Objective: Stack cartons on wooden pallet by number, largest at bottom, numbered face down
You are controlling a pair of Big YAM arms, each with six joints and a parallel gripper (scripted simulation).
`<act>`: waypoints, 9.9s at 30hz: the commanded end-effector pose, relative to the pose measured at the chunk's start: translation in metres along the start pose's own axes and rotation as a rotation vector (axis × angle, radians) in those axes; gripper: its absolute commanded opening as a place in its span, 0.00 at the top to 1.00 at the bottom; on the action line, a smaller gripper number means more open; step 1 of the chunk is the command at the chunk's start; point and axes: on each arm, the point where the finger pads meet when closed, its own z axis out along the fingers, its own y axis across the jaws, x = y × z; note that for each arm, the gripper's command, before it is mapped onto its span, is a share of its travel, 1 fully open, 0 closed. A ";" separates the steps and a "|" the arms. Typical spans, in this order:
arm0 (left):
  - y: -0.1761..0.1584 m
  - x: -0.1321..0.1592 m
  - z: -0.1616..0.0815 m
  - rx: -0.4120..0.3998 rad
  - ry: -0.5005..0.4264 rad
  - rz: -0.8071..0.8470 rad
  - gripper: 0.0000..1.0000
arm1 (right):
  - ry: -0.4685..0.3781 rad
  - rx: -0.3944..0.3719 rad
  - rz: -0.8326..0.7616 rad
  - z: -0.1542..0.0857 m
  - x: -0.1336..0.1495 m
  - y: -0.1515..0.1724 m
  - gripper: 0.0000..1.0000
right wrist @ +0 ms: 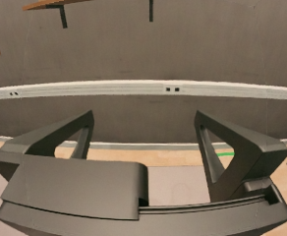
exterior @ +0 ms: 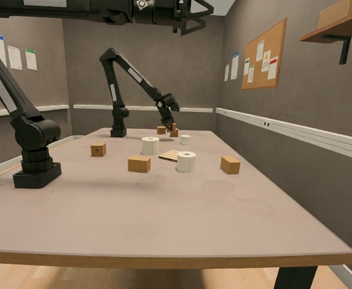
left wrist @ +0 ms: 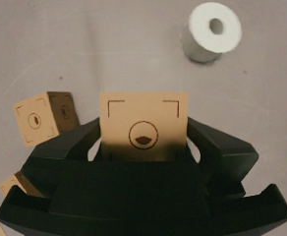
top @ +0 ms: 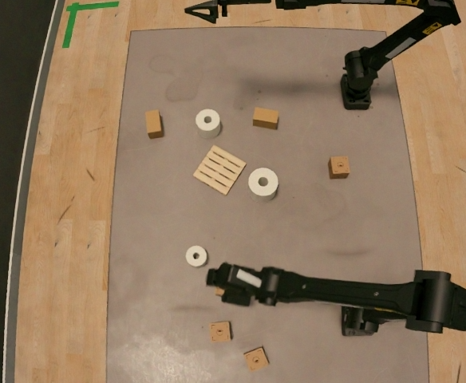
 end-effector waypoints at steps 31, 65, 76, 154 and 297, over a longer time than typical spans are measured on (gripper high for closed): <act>0.012 -0.001 0.039 0.020 -0.034 0.017 0.50 | -0.044 -0.003 -0.014 -0.001 -0.027 0.001 0.00; 0.012 0.010 0.056 0.021 -0.033 0.017 0.50 | -0.044 -0.003 -0.014 -0.001 -0.027 0.001 0.00; 0.012 0.010 0.057 0.021 -0.036 0.017 0.50 | -0.044 -0.003 -0.014 -0.001 -0.027 0.001 0.00; 0.014 0.016 -0.015 0.022 -0.051 0.007 0.21 | 0.212 -0.928 -0.149 -0.175 0.273 0.455 0.00; -0.005 -0.032 -0.013 0.034 -0.037 -0.046 0.50 | 0.246 -0.517 -0.095 -0.252 0.256 0.145 0.00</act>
